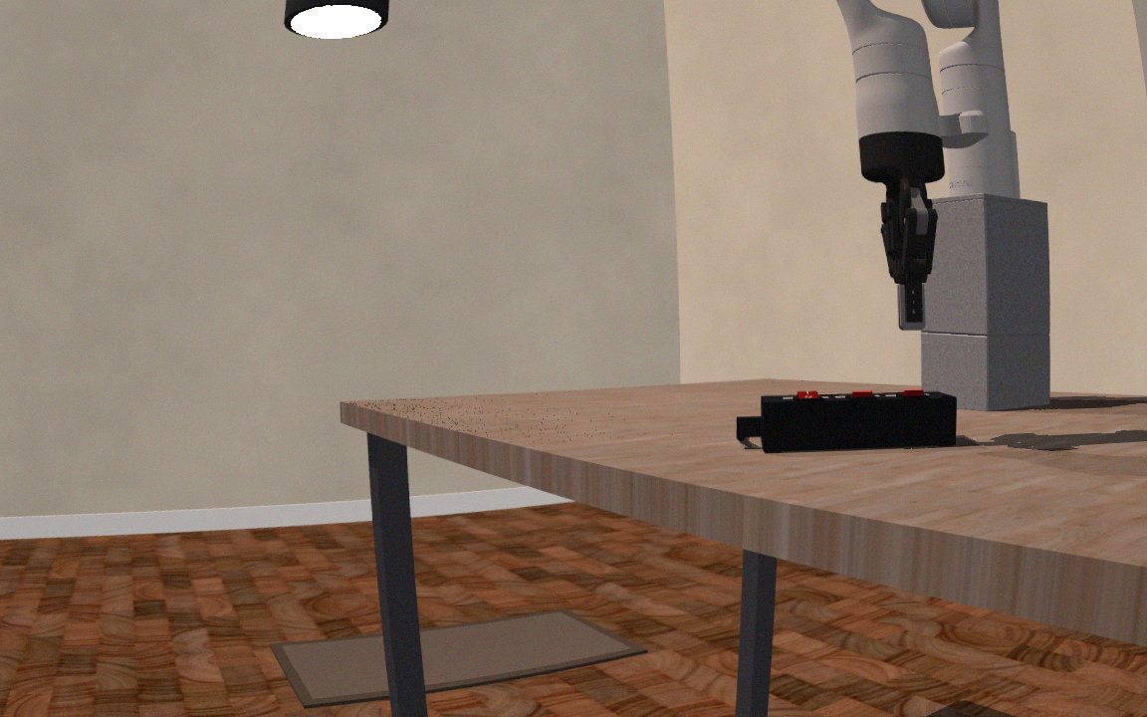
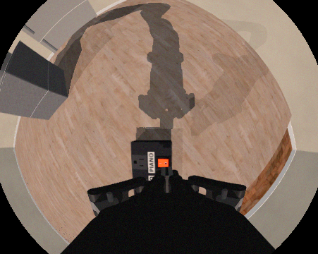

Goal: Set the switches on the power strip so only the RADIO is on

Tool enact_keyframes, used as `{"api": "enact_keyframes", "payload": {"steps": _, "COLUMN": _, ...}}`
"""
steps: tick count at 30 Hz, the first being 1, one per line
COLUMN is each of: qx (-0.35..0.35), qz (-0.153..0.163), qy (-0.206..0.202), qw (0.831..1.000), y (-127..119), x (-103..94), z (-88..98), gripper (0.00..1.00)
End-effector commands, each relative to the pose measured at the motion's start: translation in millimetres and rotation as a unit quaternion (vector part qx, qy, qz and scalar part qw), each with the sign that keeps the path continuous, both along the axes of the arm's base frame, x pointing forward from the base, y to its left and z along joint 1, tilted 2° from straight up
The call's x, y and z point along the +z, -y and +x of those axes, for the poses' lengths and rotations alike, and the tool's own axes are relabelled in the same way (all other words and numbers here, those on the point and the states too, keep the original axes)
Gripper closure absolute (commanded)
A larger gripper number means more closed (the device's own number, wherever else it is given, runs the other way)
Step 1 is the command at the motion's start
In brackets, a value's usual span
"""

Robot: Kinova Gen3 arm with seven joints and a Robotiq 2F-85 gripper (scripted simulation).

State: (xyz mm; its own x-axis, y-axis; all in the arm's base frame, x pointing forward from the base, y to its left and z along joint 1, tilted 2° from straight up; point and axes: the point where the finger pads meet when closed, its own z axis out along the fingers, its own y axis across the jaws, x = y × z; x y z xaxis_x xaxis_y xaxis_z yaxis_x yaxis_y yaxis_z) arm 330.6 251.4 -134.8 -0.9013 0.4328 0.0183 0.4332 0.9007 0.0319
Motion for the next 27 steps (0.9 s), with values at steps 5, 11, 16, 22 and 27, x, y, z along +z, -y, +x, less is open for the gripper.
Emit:
{"api": "enact_keyframes", "payload": {"steps": 5, "qx": -0.007, "qz": 0.003, "qy": 0.003, "qw": 1.000, "y": -2, "x": 1.6, "z": 0.8, "gripper": 1.00}}
{"api": "enact_keyframes", "payload": {"steps": 11, "qx": -0.007, "qz": 0.003, "qy": 0.002, "qw": 1.000, "y": -2, "x": 0.9, "z": 0.7, "gripper": 1.00}}
{"api": "enact_keyframes", "payload": {"steps": 16, "qx": -0.007, "qz": 0.003, "qy": 0.002, "qw": 1.000, "y": -2, "x": -2.1, "z": 0.5, "gripper": 1.00}}
{"api": "enact_keyframes", "payload": {"steps": 22, "qx": -0.007, "qz": 0.004, "qy": 0.003, "qw": 1.000, "y": -3, "x": -6.1, "z": 2.3, "gripper": 1.00}}
{"api": "enact_keyframes", "payload": {"steps": 27, "qx": -0.007, "qz": 0.004, "qy": 0.003, "qw": 1.000, "y": -4, "x": -9.1, "z": 2.3, "gripper": 1.00}}
